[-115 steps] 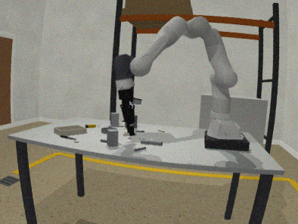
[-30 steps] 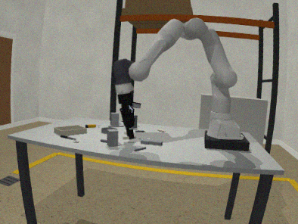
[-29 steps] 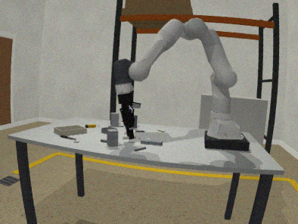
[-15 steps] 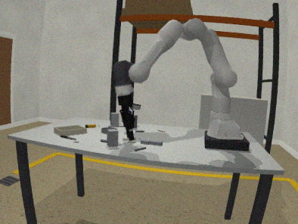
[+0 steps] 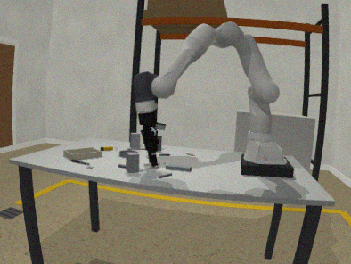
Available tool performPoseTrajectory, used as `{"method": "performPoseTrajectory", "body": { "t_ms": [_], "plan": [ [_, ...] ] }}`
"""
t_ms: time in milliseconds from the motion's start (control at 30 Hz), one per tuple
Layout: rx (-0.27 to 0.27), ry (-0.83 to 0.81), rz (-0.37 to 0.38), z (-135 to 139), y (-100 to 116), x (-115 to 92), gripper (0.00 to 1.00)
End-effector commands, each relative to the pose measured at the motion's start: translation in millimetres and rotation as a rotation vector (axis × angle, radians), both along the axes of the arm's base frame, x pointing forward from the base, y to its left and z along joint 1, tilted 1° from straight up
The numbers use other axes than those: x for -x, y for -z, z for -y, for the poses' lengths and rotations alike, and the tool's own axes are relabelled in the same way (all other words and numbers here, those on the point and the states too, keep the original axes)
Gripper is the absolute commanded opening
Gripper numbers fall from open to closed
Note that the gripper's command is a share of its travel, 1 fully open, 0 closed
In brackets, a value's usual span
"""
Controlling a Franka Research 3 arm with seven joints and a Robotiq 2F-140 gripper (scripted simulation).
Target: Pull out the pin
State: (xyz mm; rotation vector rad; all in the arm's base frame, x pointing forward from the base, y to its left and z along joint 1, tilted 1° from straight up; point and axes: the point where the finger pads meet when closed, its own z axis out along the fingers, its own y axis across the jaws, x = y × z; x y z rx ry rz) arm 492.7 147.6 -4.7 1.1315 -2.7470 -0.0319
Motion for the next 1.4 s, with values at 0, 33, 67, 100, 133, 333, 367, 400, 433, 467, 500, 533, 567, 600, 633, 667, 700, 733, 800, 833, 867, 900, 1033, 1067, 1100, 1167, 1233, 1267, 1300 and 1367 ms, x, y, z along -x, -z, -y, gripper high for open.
{"method": "performPoseTrajectory", "body": {
  "t_ms": [0,33,67,100,133,333,367,400,433,467,500,533,567,600,633,667,700,733,800,833,867,900,1033,1067,1100,1167,1233,1267,1300,1367],
  "plan": [
    [0.002,0.002,0.001,0.5,2.5,-0.6,0.1],
    [0.003,0.002,0.001,0.5,3.4,-0.5,0.1],
    [0.003,0.002,0.001,0.6,4.3,-0.4,0.1],
    [0.003,0.002,0.0,0.6,4.9,-0.3,0.1],
    [0.003,0.002,0.0,0.6,5.2,-0.3,0.1],
    [0.003,0.002,0.0,0.6,5.3,-0.3,0.1],
    [0.003,0.002,0.0,0.6,5.3,-0.3,0.1],
    [0.003,0.002,0.0,0.6,5.3,-0.3,0.1],
    [0.003,0.002,0.0,0.6,5.5,-0.3,0.1],
    [0.003,0.001,0.0,0.7,5.6,-0.3,0.1],
    [0.003,0.001,0.0,0.7,5.8,-0.3,0.1],
    [0.003,0.001,0.0,0.8,6.0,-0.3,0.1],
    [0.003,0.001,0.0,0.8,6.1,-0.3,0.1],
    [0.003,0.001,0.0,0.8,6.2,-0.2,0.1],
    [0.003,0.001,0.0,0.8,6.2,-0.2,0.1],
    [0.003,0.001,0.0,0.8,6.2,-0.2,0.1],
    [0.003,0.001,0.0,0.8,6.2,-0.2,0.1],
    [0.003,0.001,0.0,0.8,6.2,-0.2,0.1],
    [0.003,0.001,0.0,0.8,6.2,-0.2,0.1],
    [0.003,0.001,0.0,0.8,6.2,-0.2,0.2],
    [0.003,0.001,0.0,0.8,6.2,-0.2,0.2],
    [0.003,0.001,0.0,0.8,6.2,-0.2,0.2],
    [0.003,0.001,0.0,0.8,6.2,-0.2,0.24],
    [0.003,0.001,0.0,0.8,6.2,-0.2,0.24],
    [0.003,0.001,0.0,0.8,6.2,-0.2,0.24],
    [0.003,0.001,0.0,0.8,6.2,-0.2,0.24],
    [0.003,0.001,0.0,0.8,6.2,-0.2,0.29],
    [0.003,0.001,0.0,0.8,6.2,-0.2,0.29],
    [0.003,0.001,0.0,0.8,6.2,-0.2,0.29],
    [0.003,0.001,0.0,0.8,6.2,-0.2,0.29]
  ]
}}
